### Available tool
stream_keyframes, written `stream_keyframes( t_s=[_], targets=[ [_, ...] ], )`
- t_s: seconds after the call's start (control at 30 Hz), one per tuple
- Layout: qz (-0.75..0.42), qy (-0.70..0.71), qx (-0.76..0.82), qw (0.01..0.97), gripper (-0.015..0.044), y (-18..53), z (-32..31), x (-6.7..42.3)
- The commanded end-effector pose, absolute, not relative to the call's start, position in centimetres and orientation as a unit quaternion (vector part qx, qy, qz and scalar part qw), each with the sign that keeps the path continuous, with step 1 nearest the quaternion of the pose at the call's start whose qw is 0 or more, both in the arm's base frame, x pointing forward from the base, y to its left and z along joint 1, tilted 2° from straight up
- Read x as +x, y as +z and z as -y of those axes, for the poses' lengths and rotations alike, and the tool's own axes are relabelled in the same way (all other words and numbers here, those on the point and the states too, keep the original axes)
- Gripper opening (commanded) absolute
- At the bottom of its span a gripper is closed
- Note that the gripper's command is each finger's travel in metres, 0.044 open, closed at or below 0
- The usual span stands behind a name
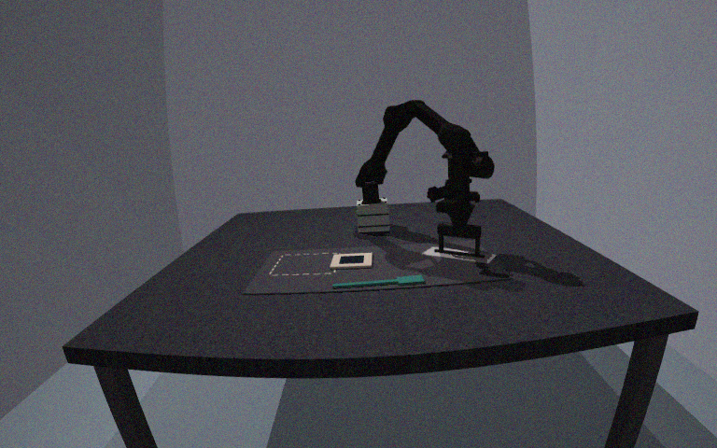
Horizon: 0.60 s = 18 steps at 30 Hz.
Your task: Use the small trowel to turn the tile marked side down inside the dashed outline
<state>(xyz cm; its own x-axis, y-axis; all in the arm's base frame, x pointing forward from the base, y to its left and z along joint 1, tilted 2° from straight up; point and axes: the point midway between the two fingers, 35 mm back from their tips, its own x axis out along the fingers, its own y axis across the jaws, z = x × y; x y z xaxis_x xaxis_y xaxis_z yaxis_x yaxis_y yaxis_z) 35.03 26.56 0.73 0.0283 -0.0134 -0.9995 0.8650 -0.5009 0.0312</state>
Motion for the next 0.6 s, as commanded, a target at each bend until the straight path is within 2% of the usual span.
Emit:
stream_keyframes(
  t_s=[0.0, 0.4, 0.57],
  targets=[
    [-0.342, -0.608, 0.619, 0.361, 0.0130, 0.59, -26.47, 34.99],
    [-0.343, -0.608, 0.618, 0.363, 0.0130, 0.59, -26.47, 34.99],
    [-0.380, -0.585, 0.594, 0.401, 0.0130, 0.59, -26.47, 34.99]
  ],
)
